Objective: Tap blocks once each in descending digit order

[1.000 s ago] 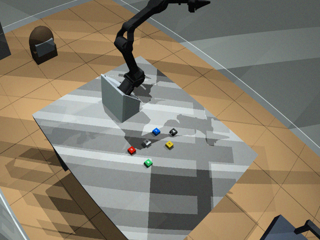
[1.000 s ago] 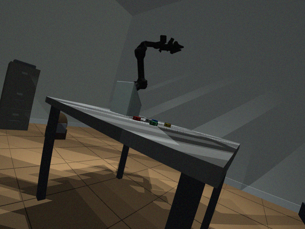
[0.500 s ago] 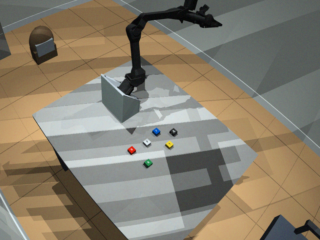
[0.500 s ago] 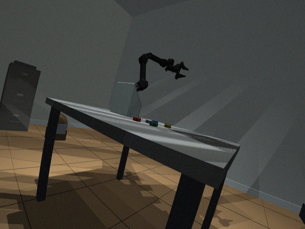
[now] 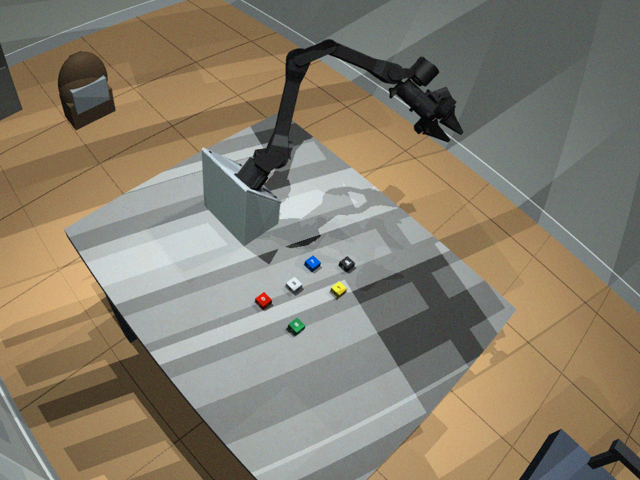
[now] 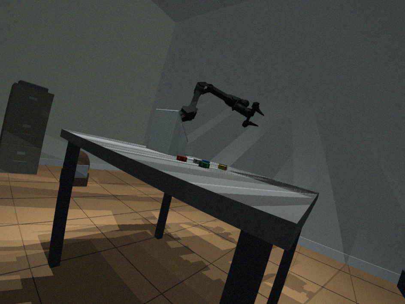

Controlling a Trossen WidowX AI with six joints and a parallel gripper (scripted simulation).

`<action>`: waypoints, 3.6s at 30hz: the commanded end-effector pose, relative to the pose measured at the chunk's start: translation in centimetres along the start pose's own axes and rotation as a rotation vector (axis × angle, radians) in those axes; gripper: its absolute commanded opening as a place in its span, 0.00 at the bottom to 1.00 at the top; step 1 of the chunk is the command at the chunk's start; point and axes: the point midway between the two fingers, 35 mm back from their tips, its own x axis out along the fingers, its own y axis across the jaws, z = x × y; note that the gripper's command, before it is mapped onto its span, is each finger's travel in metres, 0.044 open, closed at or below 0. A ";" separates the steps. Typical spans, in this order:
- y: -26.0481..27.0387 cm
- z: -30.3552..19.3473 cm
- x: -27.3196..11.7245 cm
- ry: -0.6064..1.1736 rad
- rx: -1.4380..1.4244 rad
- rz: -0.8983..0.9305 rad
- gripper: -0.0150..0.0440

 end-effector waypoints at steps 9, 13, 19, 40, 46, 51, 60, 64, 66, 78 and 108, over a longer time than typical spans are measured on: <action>-1.5 -17.5 9.4 0.472 -0.111 0.084 0.93; -2.7 -23.6 10.4 0.617 -0.094 0.123 0.93; -4.5 -32.9 10.1 0.823 -0.020 0.191 0.93; -3.1 -59.5 -6.7 1.255 0.815 0.485 0.93; 0.4 -62.0 -12.0 1.190 1.183 0.530 0.93; 0.4 -62.0 -12.0 1.190 1.184 0.530 0.93; 0.4 -62.0 -12.0 1.190 1.184 0.530 0.93; 0.4 -62.0 -12.0 1.190 1.184 0.530 0.93; 0.4 -62.0 -12.0 1.190 1.184 0.530 0.93; 1.6 -56.5 -8.7 1.193 1.183 0.523 0.93; 3.5 -51.9 -6.9 1.187 1.189 0.536 0.93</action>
